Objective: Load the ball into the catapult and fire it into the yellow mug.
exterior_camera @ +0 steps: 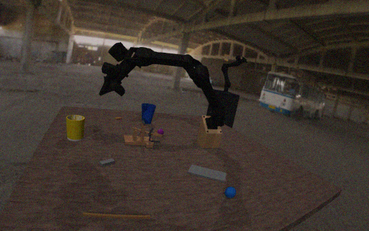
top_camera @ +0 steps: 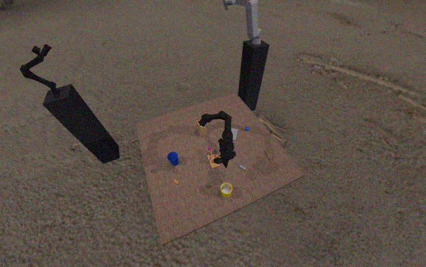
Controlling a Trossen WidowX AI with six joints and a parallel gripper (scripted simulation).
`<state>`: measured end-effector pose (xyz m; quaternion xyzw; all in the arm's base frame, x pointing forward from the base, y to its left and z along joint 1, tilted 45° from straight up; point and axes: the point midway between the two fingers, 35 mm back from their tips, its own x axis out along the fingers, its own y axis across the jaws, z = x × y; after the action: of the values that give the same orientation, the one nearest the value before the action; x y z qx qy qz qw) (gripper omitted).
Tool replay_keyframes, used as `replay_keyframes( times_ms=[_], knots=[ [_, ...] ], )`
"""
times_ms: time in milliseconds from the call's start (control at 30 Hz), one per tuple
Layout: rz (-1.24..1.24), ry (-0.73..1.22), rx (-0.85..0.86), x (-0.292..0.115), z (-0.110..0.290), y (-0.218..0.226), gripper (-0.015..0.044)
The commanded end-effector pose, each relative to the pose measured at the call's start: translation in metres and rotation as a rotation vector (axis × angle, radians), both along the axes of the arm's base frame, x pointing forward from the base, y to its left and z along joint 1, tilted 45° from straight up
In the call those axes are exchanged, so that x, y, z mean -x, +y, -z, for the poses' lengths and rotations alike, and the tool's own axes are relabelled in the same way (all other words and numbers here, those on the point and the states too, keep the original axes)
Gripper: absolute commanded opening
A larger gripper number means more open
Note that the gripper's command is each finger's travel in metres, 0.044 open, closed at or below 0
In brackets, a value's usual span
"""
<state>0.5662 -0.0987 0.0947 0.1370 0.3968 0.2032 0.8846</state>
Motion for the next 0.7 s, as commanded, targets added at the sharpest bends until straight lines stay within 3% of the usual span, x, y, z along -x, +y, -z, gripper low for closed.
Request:
replay_keyframes(
  times_ms=[0,667],
  knots=[
    [-0.076,0.021,0.096,0.016,0.005,0.018,0.0],
    [-0.493,0.1,0.484,0.107,0.018,0.077,0.0]
  ],
)
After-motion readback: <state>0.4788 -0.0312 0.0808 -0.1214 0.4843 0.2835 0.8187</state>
